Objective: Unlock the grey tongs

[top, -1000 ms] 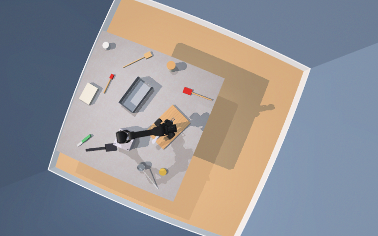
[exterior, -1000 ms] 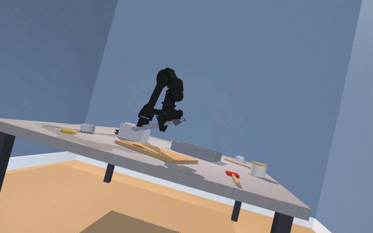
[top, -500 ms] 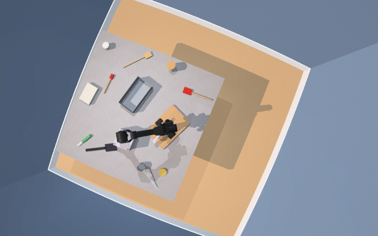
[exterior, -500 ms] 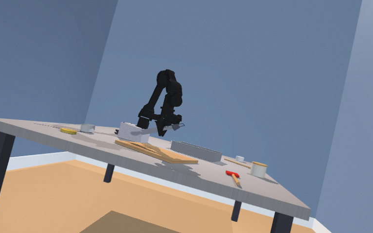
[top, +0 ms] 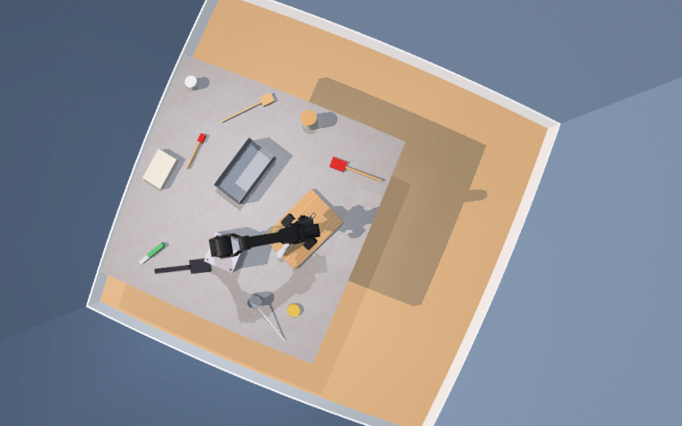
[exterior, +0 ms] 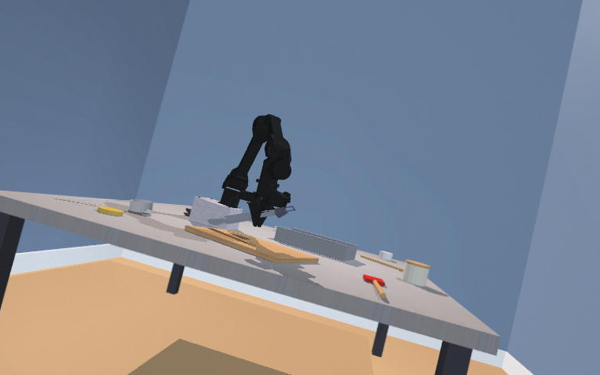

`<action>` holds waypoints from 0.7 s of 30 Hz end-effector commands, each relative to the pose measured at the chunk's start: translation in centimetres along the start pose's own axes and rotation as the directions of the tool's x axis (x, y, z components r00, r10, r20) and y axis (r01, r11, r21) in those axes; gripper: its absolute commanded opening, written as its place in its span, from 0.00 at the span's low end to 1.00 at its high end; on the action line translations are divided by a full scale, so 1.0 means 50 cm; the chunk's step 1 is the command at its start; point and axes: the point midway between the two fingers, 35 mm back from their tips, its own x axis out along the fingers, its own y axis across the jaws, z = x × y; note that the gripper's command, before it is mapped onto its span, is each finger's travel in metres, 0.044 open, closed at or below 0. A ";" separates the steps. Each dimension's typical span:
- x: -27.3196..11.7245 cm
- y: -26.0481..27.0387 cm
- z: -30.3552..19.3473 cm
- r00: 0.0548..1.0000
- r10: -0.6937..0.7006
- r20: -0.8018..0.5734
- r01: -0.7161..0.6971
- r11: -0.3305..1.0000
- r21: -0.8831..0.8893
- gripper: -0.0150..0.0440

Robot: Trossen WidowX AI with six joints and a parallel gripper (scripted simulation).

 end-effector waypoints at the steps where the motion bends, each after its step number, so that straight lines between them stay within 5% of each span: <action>1: 0.010 -0.001 -0.001 1.000 -0.007 -0.001 0.007 1.000 0.004 0.00; 14: 0.040 0.001 -0.004 1.000 -0.007 -0.001 0.007 1.000 0.004 0.00; 21: 0.040 0.002 -0.004 1.000 0.000 -0.002 0.000 1.000 -0.002 0.31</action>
